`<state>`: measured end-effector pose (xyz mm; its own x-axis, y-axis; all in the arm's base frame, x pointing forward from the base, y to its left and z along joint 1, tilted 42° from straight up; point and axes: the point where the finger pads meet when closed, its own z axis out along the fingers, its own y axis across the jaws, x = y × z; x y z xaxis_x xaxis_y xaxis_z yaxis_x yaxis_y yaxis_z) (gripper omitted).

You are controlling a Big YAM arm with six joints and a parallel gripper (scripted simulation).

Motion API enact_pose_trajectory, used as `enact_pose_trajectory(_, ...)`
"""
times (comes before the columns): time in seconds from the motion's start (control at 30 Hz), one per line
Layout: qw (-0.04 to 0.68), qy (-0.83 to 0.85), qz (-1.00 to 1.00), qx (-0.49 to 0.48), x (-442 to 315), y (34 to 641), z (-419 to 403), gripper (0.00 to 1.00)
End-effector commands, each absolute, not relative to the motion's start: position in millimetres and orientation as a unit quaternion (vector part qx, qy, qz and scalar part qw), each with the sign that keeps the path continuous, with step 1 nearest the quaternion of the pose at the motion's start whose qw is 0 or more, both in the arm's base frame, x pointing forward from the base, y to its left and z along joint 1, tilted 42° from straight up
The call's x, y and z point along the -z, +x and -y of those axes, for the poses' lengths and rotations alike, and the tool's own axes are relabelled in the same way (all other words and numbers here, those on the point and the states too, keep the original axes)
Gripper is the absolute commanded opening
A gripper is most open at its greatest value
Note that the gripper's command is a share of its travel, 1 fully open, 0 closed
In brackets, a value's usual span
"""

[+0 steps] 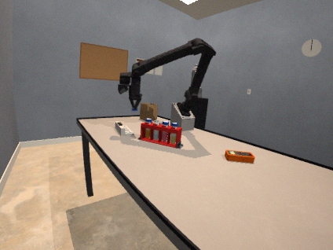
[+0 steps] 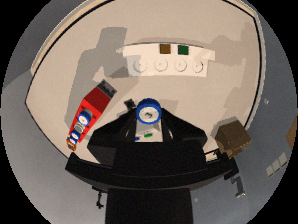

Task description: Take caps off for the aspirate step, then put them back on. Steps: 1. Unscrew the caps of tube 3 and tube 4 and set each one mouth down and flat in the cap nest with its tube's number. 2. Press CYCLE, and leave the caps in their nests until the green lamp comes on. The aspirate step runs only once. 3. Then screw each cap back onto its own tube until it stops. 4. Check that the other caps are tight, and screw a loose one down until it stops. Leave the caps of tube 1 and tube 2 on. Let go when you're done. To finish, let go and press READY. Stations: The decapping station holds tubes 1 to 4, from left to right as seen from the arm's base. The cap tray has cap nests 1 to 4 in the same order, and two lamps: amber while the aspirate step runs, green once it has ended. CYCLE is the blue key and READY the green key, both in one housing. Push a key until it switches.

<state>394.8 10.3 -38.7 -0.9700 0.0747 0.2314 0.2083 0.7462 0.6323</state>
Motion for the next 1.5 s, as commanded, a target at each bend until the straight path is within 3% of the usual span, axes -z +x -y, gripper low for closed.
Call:
enact_pose_trajectory(0.0, 0.069, -0.042, 0.935, 0.347, 40.7, 421.7, 1.1, 0.0)
enact_pose_trajectory(0.4, 0.07, -0.05, 0.934, 0.346, 99.6, 438.0, 70.2, 0.0)
enact_pose_trajectory(0.6, 0.049, -0.024, 0.939, 0.339, 89.9, 452.2, 54.1, 0.0)
enact_pose_trajectory(0.67, 0.09, -0.046, 0.931, 0.35, 118.4, 420.5, 36.7, 0.0)
enact_pose_trajectory(1.47, 0.091, -0.047, 0.931, 0.35, 199.5, 403.6, -35.9, 0.0)
